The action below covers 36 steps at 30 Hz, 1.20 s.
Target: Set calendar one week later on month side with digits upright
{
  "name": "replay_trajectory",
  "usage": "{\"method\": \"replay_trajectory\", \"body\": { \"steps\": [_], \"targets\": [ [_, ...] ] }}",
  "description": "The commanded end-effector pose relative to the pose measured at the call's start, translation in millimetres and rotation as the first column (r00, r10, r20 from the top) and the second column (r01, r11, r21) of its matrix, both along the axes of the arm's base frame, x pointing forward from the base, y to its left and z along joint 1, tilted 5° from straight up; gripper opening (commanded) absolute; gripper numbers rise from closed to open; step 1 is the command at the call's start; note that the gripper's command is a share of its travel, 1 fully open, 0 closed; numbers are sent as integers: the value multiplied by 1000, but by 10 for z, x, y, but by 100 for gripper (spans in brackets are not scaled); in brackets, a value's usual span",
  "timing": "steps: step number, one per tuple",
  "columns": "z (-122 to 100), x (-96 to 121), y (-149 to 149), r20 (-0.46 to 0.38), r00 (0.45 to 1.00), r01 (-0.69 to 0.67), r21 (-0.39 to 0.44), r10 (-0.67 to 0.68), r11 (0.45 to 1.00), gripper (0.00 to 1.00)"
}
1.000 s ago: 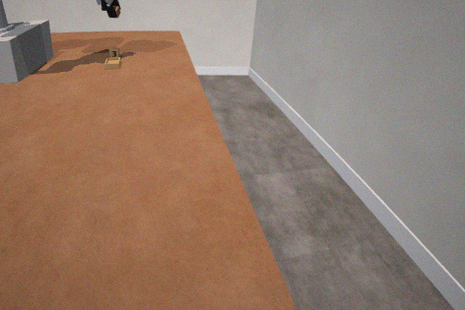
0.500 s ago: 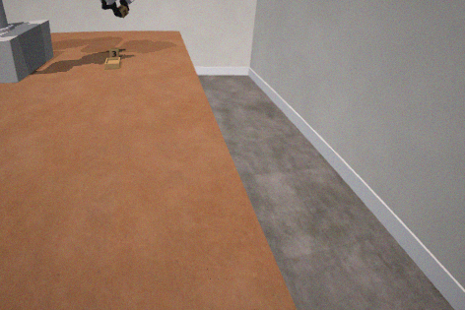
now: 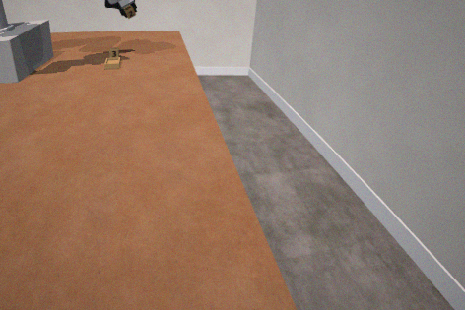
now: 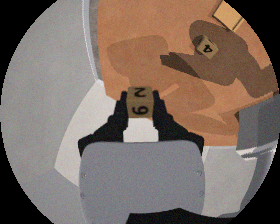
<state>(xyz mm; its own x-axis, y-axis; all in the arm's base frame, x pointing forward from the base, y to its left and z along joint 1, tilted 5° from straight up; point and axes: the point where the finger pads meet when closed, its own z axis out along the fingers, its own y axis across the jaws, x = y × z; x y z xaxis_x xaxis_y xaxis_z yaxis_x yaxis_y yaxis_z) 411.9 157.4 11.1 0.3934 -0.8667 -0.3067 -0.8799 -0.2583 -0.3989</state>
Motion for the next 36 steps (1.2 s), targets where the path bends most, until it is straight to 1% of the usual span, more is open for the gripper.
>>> {"method": "replay_trajectory", "body": {
  "steps": [1,5,7,9,10,11,15,19,20,21,24,26,27,28,30,31,32,36],
  "targets": [
    [7,112,-55,-50,985,164,12,-163,986,29],
    [3,176,-106,-82,960,269,21,-267,963,29],
    [1,219,-143,-103,936,340,25,-336,940,29],
    [1,219,-143,-103,936,340,25,-336,940,29],
    [-2,260,-182,-124,907,408,29,-402,912,29],
    [-4,281,-204,-135,890,444,30,-436,896,29],
    [-8,339,-266,-166,833,539,32,-527,842,29],
    [-14,404,-347,-202,753,644,32,-626,764,29],
    [-15,413,-358,-207,741,657,32,-639,753,29],
    [-17,433,-386,-218,711,690,31,-669,723,29],
    [-21,475,-448,-243,642,754,28,-727,657,29],
    [-21,475,-448,-243,642,754,28,-727,657,29],
    [-21,480,-456,-246,633,761,28,-734,648,29],
    [-26,522,-526,-271,551,823,22,-789,567,29],
    [-28,539,-557,-282,515,847,20,-810,532,29],
    [-28,540,-560,-282,512,849,20,-811,529,29],
    [-31,562,-601,-296,462,877,16,-836,479,29],
    [-37,603,-690,-323,354,928,6,-878,372,29]
  ]
}}
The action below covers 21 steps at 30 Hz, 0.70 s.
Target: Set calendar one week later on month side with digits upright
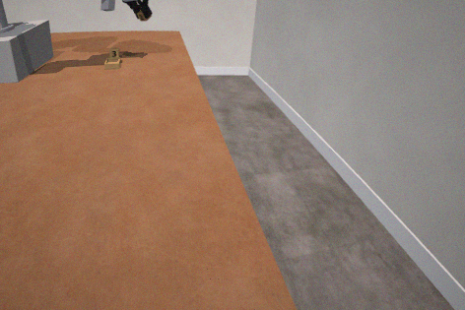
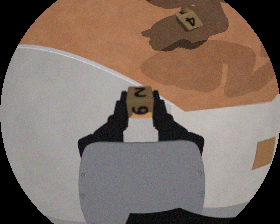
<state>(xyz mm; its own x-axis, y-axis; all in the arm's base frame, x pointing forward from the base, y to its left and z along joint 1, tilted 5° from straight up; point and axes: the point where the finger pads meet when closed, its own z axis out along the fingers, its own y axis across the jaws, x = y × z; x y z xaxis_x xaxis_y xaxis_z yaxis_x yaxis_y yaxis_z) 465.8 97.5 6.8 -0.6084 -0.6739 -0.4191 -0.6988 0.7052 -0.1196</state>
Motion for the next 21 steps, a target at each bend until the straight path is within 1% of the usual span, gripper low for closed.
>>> {"method": "replay_trajectory", "body": {
  "steps": [1,5,7,8,10,14,18,19,21],
  "targets": [
    [5,75,-116,-22,985,169,24,-169,985,29],
    [-1,111,-211,-47,957,288,42,-286,957,29],
    [-1,111,-211,-47,957,288,42,-286,957,29],
    [-5,134,-281,-64,928,371,53,-368,927,29],
    [-7,145,-319,-74,909,415,58,-411,908,29],
    [-13,168,-413,-98,855,517,70,-509,853,29],
    [-18,188,-517,-124,782,621,81,-611,779,29],
    [-19,189,-530,-127,773,633,82,-622,770,29],
    [-22,198,-592,-143,724,689,87,-675,720,29]
  ]
}}
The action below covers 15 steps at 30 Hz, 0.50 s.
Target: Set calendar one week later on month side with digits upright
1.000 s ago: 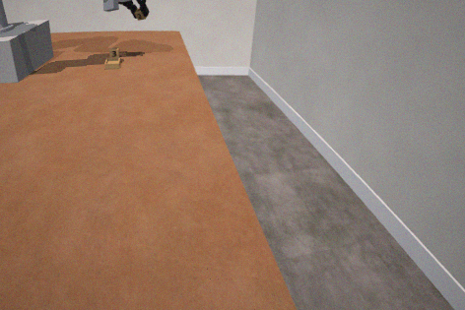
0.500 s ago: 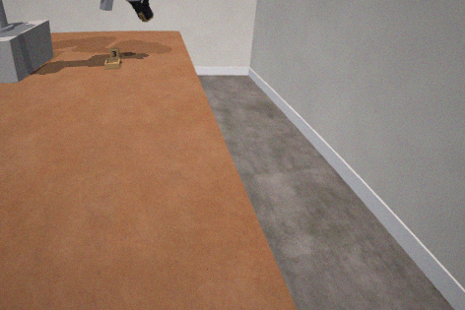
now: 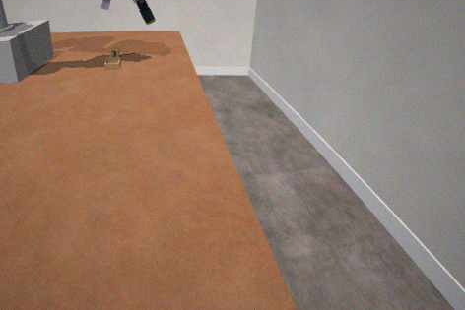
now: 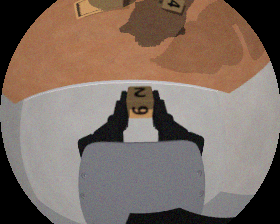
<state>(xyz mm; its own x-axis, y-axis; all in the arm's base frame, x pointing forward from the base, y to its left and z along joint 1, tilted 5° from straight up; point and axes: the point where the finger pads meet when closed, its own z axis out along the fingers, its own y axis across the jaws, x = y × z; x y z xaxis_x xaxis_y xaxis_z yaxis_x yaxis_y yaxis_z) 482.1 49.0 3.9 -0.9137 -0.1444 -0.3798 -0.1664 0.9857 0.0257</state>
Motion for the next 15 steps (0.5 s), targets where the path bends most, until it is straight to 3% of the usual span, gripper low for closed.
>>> {"method": "replay_trajectory", "body": {
  "steps": [1,3,8,15],
  "targets": [
    [5,37,-132,-1,985,171,23,-171,985,29],
    [5,37,-132,-1,985,171,23,-171,985,29],
    [-2,46,-278,-26,940,340,50,-339,939,29],
    [-10,41,-461,-60,843,537,79,-534,840,29]
  ]
}}
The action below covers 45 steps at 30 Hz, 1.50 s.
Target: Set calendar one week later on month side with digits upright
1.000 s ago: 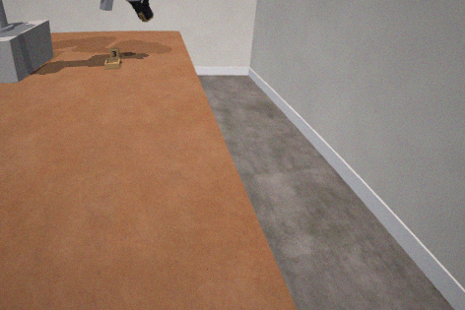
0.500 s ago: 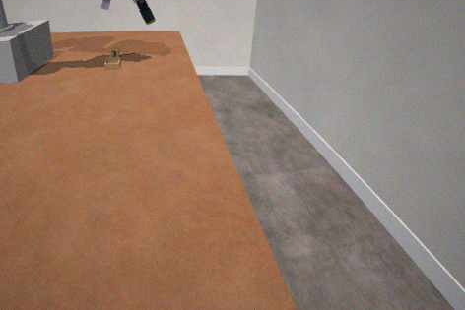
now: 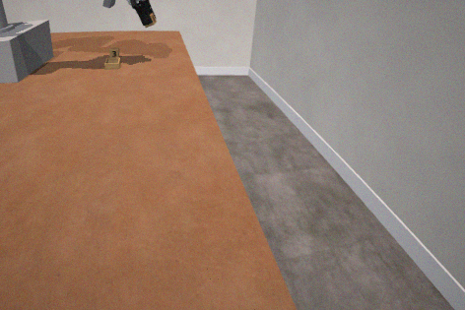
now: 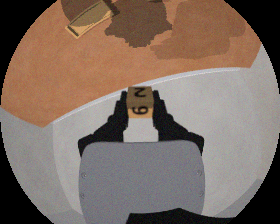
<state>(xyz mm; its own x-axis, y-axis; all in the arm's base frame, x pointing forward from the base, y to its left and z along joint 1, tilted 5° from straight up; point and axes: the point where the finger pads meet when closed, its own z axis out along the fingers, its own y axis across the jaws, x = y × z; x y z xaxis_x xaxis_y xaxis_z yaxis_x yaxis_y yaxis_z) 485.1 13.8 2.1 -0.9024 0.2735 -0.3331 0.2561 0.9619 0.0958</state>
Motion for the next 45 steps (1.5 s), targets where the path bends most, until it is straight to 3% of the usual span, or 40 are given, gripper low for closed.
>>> {"method": "replay_trajectory", "body": {
  "steps": [1,5,6,16,19,22,23,32,35,36,37,39,41,45],
  "targets": [
    [7,10,-134,3,985,172,21,-172,985,29],
    [5,4,-182,-3,973,229,31,-229,973,29],
    [2,-6,-255,-12,949,315,45,-315,948,29],
    [-7,-52,-463,-44,835,550,80,-549,831,29],
    [-10,-80,-552,-60,765,644,93,-641,760,29],
    [-10,-82,-558,-61,761,649,94,-647,755,29],
    [-13,-112,-637,-75,686,727,104,-723,679,29],
    [-19,-194,-809,-110,489,870,122,-865,477,29],
    [-21,-234,-877,-125,396,916,127,-910,382,29],
    [-21,-237,-881,-126,390,918,127,-912,375,29],
    [-23,-258,-915,-134,340,937,129,-931,324,29],
    [-23,-258,-915,-134,340,937,129,-931,324,29],
    [-25,-306,-982,-150,233,968,132,-961,214,29],
    [-27,-356,-1046,-166,124,986,133,-978,103,29]
  ]
}}
